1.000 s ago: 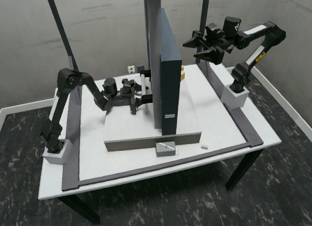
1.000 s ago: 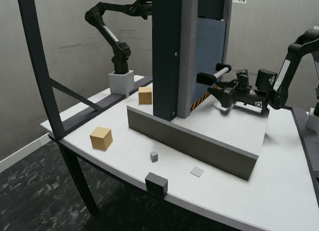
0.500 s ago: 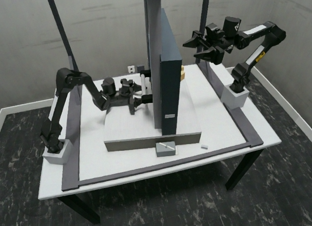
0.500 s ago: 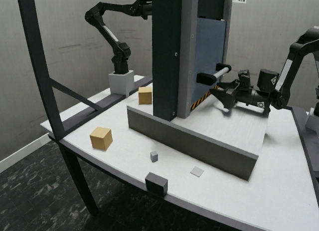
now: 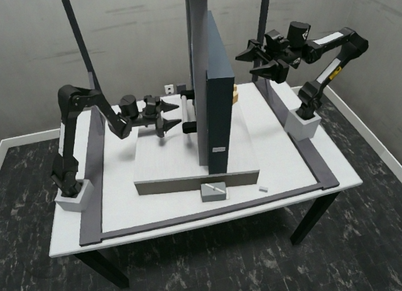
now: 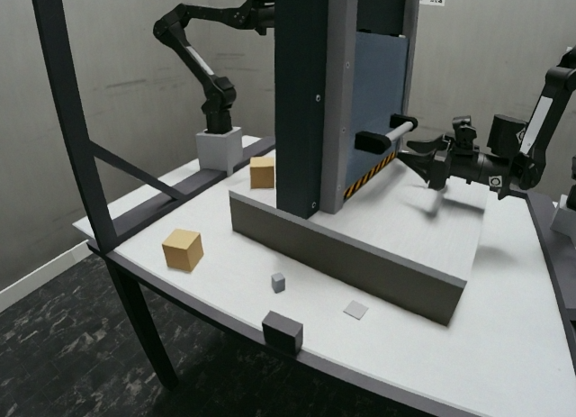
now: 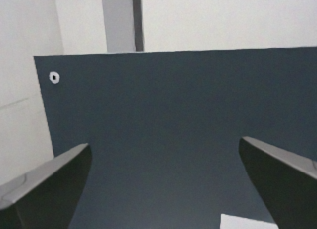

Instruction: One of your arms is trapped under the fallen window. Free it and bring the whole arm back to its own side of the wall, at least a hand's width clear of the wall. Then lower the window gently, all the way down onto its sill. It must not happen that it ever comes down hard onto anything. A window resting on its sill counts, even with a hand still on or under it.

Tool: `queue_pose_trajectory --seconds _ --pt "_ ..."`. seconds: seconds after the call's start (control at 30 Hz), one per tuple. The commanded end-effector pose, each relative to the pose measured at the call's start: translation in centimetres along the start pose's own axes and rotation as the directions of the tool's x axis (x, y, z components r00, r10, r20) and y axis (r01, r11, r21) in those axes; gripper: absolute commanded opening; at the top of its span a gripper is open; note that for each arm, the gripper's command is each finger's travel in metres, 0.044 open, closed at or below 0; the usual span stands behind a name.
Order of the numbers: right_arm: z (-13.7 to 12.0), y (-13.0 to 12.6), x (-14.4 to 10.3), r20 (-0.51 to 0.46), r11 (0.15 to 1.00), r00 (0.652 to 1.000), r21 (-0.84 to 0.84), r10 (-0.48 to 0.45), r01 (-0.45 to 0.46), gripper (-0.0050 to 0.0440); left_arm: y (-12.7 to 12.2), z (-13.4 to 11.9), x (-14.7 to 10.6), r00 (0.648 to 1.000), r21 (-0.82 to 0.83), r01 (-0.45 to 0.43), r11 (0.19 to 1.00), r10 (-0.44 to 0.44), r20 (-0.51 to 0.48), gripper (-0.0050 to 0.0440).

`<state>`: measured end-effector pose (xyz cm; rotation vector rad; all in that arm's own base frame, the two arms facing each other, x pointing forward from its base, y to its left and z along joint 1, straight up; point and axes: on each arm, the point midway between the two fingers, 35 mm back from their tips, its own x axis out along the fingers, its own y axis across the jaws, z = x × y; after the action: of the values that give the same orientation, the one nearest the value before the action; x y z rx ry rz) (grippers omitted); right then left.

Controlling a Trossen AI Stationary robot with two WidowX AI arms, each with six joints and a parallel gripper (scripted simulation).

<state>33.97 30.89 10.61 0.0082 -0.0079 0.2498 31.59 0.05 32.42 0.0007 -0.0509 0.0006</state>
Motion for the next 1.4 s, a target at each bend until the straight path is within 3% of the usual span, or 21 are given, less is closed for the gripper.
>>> queue_pose_trajectory --seconds 0.0,0.07,0.13,0.17,0.37,0.43,0.6,0.73,0.8,0.87,1.0,1.07,1.17,1.37 --pt "2.1 0.3 -1.5 0.021 1.0 1.0 0.013 0.023 -0.023 0.04 0.1 0.4 -0.1 1.0 -0.004 -0.004 1.0 0.004 0.01 0.04" --pt "2.5 0.5 -2.5 0.021 0.999 0.999 0.013 0.037 -0.038 0.04 0.1 0.4 -0.1 1.0 -0.004 -0.004 1.0 0.004 0.01 0.04" --pt "5.9 1.0 -1.3 0.075 0.996 0.995 0.056 0.059 -0.063 0.04 0.1 0.4 -0.1 1.0 -0.004 -0.004 1.0 0.004 0.01 0.04" --pt "4.9 1.1 -2.0 0.037 0.996 0.996 0.028 0.086 -0.087 0.04 0.1 0.4 -0.1 1.0 -0.004 -0.004 1.0 0.004 0.01 0.04" --pt "7.3 1.2 -2.5 0.029 0.988 0.988 0.023 0.149 -0.15 0.04 0.1 0.4 -0.1 1.0 -0.004 -0.004 1.0 0.004 0.01 0.04" --pt "7.6 -2.0 -0.7 0.023 0.997 0.997 0.019 0.073 -0.073 0.04 0.1 0.4 -0.1 1.0 -0.004 -0.004 1.0 0.004 0.01 0.04" --pt "11.6 -6.0 0.3 0.051 0.998 0.998 0.03 0.048 -0.049 0.04 0.1 0.4 -0.1 1.0 -0.004 -0.004 1.0 0.004 0.01 0.04" --pt "13.0 -10.1 0.3 0.036 1.0 0.999 0.019 0.008 -0.009 0.04 0.1 0.4 -0.1 1.0 -0.004 -0.004 1.0 0.004 0.01 0.04" --pt "15.3 -12.0 0.5 0.065 1.0 0.998 0.028 -0.012 0.01 0.04 0.1 0.4 -0.1 1.0 -0.004 -0.004 1.0 0.004 0.01 0.04" --pt "15.3 -12.0 0.5 0.065 1.0 0.998 0.028 -0.012 0.01 0.04 0.1 0.4 -0.1 1.0 -0.004 -0.004 1.0 0.004 0.01 0.04" --pt "16.2 -16.0 -0.6 0.042 0.998 0.998 0.016 -0.055 0.054 0.04 0.1 0.4 -0.1 1.0 -0.004 -0.004 1.0 0.004 0.01 0.04" --pt "18.4 -17.9 -1.0 0.073 0.997 0.994 0.022 -0.077 0.075 0.04 0.1 0.4 -0.1 1.0 -0.004 -0.004 1.0 0.004 0.01 0.04" --pt "18.5 -20.8 -2.5 0.048 0.994 0.993 0.012 -0.109 0.108 0.04 0.1 0.4 -0.1 1.0 -0.004 -0.004 1.0 0.004 0.01 0.04" --pt "21.2 -25.8 -6.2 0.058 0.984 0.982 0.006 -0.177 0.177 0.04 0.1 0.4 -0.1 1.0 -0.004 -0.004 1.0 0.004 0.01 0.04"
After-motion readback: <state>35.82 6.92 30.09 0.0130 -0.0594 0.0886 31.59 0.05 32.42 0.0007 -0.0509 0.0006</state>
